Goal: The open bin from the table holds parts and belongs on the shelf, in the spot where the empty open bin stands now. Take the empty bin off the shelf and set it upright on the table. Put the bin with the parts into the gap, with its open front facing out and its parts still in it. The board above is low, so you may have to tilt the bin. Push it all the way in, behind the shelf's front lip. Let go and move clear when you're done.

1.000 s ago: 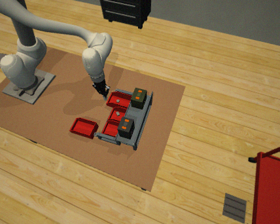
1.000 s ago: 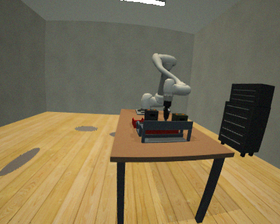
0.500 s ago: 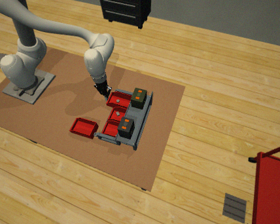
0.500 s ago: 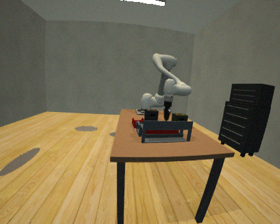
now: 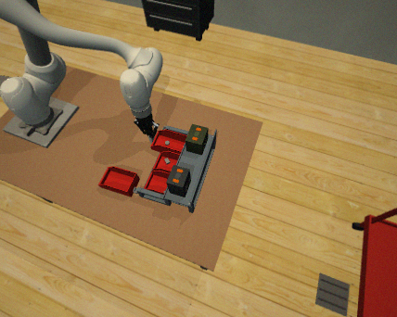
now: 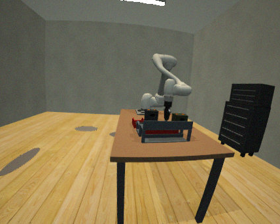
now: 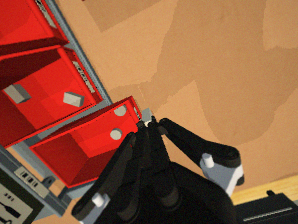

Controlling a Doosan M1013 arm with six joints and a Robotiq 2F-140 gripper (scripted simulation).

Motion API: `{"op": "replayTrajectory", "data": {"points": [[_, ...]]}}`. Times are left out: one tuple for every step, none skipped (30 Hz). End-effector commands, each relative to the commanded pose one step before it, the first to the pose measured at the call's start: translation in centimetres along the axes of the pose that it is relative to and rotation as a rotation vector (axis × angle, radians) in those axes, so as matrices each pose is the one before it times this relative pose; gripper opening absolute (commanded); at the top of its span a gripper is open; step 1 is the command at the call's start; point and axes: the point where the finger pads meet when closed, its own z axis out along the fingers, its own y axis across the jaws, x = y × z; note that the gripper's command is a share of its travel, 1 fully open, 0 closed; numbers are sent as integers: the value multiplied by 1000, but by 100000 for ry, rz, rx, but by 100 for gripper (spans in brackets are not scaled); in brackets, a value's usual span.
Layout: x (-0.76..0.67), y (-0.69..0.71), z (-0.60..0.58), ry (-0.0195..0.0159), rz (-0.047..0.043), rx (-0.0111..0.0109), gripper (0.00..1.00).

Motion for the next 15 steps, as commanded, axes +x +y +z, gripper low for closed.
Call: {"op": "replayTrajectory", "data": {"points": [[176, -119, -39, -236, 280, -198, 10], [0, -5, 0, 0, 0, 0, 10], [0, -8, 0, 0, 0, 0, 10], [0, -11, 0, 0, 0, 0, 10], [0, 0, 0, 0, 0, 0, 10], [0, 0, 0, 0, 0, 0, 10], [0, -15, 0, 0, 0, 0, 10], [0, -19, 0, 0, 0, 0, 10], [0, -24, -1, 0, 0, 0, 10], [0, -29, -1, 0, 0, 0, 10], [0, -34, -1, 0, 0, 0, 10], [0, -40, -1, 0, 0, 0, 10], [0, -46, -1, 0, 0, 0, 10], [0, -52, -1, 0, 0, 0, 10], [0, -58, -1, 0, 0, 0, 10]]}}
